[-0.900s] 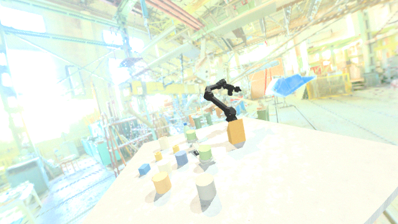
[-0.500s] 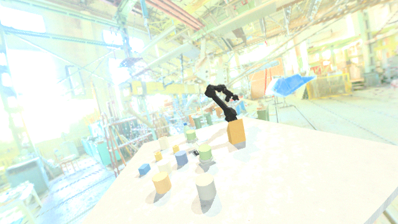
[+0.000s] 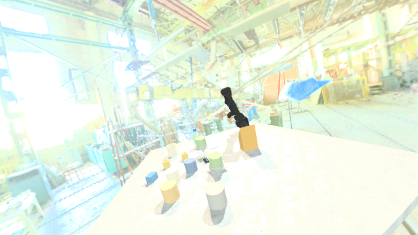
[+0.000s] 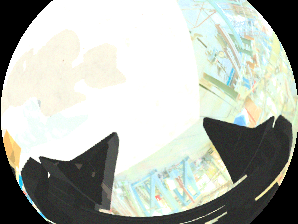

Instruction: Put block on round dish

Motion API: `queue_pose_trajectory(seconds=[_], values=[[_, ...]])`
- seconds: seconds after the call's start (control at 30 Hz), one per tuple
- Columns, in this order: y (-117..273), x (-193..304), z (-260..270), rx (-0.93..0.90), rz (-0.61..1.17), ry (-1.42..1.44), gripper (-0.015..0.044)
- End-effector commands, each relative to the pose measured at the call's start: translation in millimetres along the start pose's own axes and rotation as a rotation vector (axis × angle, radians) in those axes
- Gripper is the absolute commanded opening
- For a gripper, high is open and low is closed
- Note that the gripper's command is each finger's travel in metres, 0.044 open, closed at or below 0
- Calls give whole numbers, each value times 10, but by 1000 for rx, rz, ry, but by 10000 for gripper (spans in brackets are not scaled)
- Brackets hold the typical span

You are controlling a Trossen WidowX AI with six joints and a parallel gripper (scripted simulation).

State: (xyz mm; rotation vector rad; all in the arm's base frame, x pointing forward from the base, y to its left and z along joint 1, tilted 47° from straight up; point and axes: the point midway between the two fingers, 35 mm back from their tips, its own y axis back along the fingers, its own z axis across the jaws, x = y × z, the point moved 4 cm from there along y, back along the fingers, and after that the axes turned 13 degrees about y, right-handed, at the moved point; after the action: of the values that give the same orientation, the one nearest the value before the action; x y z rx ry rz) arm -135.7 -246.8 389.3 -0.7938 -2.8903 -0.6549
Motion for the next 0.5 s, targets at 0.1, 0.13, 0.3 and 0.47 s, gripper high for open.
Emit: queue_pose_trajectory(seconds=[0.1, 0.13, 0.3, 0.47], values=[[-57, -727, 228, -90, -172, -41, 440], [-43, -851, 267, -104, -200, -45, 440], [101, -1440, 496, -178, -326, -48, 440], [362, -1945, 793, -258, -437, -46, 440]])
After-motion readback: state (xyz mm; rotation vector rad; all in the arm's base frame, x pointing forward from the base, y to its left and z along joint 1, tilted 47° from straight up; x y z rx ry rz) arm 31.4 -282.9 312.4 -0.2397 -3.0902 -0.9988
